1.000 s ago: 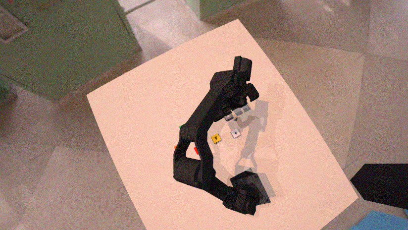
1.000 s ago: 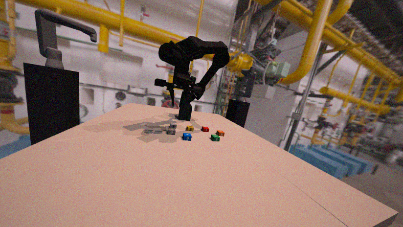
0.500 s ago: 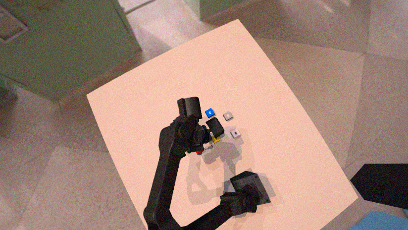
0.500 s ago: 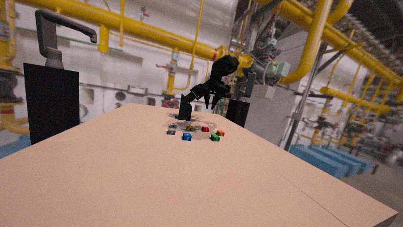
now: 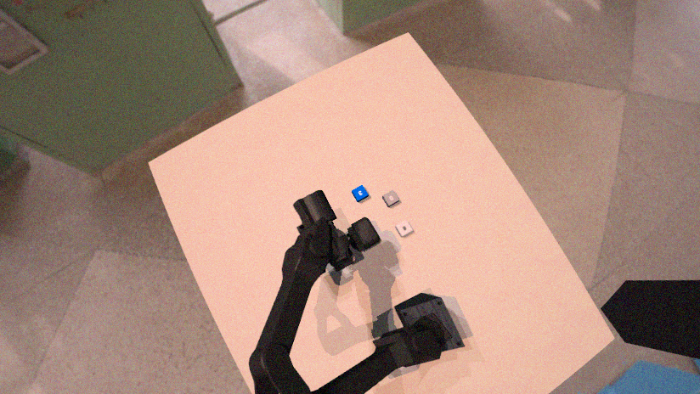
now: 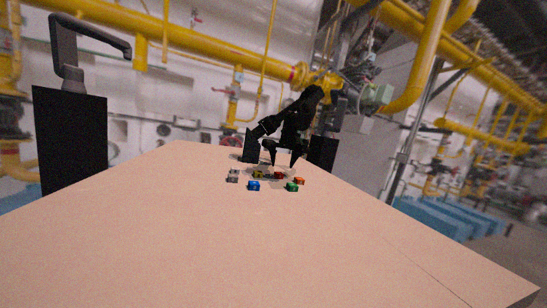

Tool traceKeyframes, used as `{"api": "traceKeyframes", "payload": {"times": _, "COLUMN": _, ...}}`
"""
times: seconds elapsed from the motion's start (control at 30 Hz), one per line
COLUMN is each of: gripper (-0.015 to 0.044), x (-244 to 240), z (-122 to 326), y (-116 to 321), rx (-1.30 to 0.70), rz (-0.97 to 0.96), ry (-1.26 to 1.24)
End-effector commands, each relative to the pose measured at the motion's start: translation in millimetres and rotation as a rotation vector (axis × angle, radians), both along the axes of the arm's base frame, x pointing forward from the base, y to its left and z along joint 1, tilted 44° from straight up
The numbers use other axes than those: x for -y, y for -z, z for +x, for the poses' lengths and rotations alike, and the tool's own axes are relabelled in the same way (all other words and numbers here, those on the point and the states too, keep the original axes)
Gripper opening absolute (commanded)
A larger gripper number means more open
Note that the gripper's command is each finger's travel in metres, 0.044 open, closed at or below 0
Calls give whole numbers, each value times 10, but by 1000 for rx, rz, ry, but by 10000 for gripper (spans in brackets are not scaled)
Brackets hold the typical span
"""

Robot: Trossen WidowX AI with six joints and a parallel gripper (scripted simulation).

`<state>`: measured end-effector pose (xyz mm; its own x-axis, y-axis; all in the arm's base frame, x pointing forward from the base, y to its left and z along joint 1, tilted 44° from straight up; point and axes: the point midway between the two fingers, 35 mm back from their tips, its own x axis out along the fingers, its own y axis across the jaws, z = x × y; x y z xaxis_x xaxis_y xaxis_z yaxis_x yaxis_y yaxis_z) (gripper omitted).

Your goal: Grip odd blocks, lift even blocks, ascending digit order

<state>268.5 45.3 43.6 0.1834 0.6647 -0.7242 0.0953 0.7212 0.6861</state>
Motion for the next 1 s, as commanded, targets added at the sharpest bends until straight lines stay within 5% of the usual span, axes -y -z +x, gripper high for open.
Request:
{"api": "traceKeyframes", "payload": {"times": 0.0, "gripper": 400, "x": -40, "z": 21, "y": 33, "rx": 7, "rz": 5, "ry": 10}}
{"api": "traceKeyframes", "payload": {"times": 0.8, "gripper": 400, "x": -278, "z": 86, "y": 284, "rx": 8, "rz": 7, "ry": 10}}
{"api": "traceKeyframes", "payload": {"times": 0.97, "gripper": 269, "x": -278, "z": 86, "y": 284, "rx": 8, "rz": 7, "ry": 10}}
